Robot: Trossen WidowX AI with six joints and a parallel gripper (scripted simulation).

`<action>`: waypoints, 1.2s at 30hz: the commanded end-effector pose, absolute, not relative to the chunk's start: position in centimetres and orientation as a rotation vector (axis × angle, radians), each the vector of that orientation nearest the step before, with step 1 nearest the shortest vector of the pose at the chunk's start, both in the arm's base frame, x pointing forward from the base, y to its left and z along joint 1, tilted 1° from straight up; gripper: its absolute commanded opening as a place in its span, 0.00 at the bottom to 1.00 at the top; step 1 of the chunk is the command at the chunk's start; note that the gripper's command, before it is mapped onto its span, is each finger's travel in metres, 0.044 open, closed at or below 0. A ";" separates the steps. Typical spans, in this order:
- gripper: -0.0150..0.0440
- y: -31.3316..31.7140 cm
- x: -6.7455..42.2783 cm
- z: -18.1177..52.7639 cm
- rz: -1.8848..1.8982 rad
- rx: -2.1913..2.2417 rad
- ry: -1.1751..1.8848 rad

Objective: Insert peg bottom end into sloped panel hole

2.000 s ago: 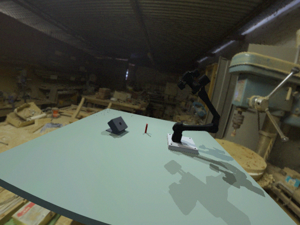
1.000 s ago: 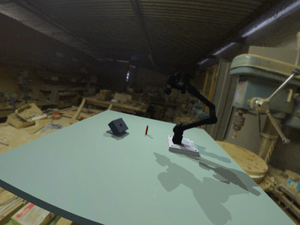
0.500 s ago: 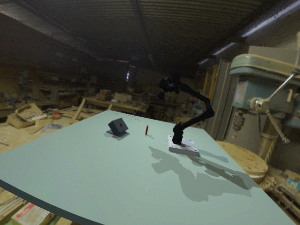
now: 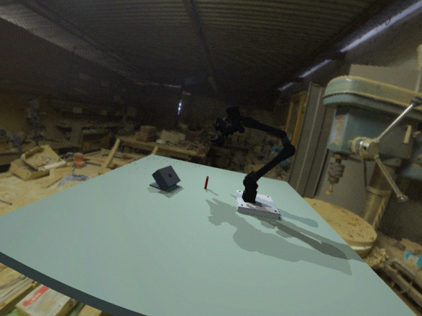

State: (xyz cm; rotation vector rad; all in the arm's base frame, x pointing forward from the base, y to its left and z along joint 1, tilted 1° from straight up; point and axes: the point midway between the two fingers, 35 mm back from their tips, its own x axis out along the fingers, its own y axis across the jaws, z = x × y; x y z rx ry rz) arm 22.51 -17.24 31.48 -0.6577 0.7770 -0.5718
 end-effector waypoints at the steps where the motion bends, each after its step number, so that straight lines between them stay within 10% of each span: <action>1: 1.00 -17.3 23.1 29.9 -0.541 -0.592 0.819; 36: 1.00 -16.1 24.4 15.4 -0.393 0.099 1.298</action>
